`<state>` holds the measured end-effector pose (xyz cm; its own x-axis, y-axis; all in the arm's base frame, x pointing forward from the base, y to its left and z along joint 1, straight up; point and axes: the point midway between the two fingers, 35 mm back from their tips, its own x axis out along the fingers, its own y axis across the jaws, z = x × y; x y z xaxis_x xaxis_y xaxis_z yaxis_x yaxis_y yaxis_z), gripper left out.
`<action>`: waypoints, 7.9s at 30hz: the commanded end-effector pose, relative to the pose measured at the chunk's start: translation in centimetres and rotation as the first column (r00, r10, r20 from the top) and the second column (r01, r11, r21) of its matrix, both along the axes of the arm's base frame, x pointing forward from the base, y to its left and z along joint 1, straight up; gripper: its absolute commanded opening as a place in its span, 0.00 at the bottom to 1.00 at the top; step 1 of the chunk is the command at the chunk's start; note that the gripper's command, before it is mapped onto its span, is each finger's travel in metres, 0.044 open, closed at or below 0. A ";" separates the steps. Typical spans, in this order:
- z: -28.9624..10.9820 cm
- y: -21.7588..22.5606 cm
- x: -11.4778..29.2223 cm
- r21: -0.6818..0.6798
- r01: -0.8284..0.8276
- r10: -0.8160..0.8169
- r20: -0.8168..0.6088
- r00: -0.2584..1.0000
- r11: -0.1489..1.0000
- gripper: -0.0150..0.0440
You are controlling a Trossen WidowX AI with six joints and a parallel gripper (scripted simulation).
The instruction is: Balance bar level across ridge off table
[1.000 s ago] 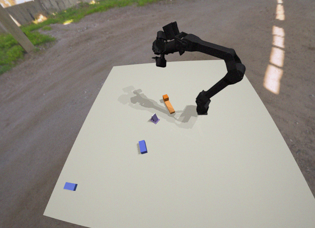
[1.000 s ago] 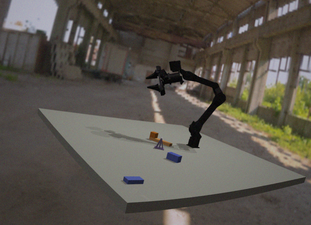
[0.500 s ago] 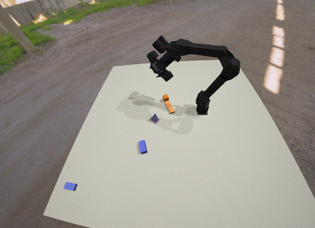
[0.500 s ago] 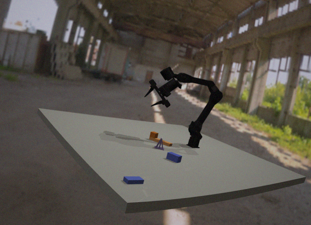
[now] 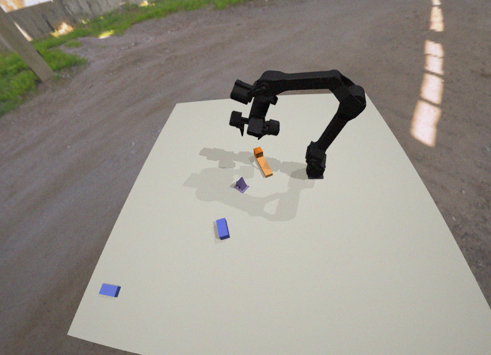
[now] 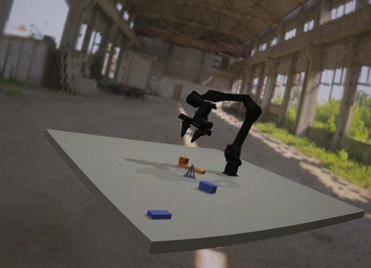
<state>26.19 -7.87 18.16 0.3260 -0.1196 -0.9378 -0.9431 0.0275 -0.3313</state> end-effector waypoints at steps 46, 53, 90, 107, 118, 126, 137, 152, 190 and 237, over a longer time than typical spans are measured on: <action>-12.7 3.9 -3.8 0.106 -0.410 0.422 -0.308 0.853 0.906 0.79; -13.6 3.9 -3.8 0.106 -0.410 0.422 -0.308 0.853 0.906 0.79; -11.5 3.8 -3.5 0.103 -0.406 0.417 -0.310 0.854 0.908 0.25; -7.2 3.8 -3.3 0.104 -0.408 0.419 -0.308 0.854 0.907 0.25; -4.3 3.8 -3.6 0.105 -0.409 0.421 -0.308 0.853 0.906 0.25; -2.4 3.9 -4.1 0.106 -0.410 0.422 -0.308 0.853 0.906 0.25; -2.0 6.1 -1.8 0.105 -0.514 0.519 -0.306 0.798 0.851 0.25; -1.8 10.3 1.3 0.102 -0.666 0.660 -0.305 0.686 0.739 0.25; -4.5 16.5 3.4 0.099 -0.822 0.804 -0.303 0.512 0.561 0.25; -6.4 16.3 3.3 0.099 -0.823 0.804 -0.304 0.511 0.560 0.25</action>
<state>29.49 8.43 11.82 0.0305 0.0053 -0.9995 -0.5910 -0.8064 -0.0223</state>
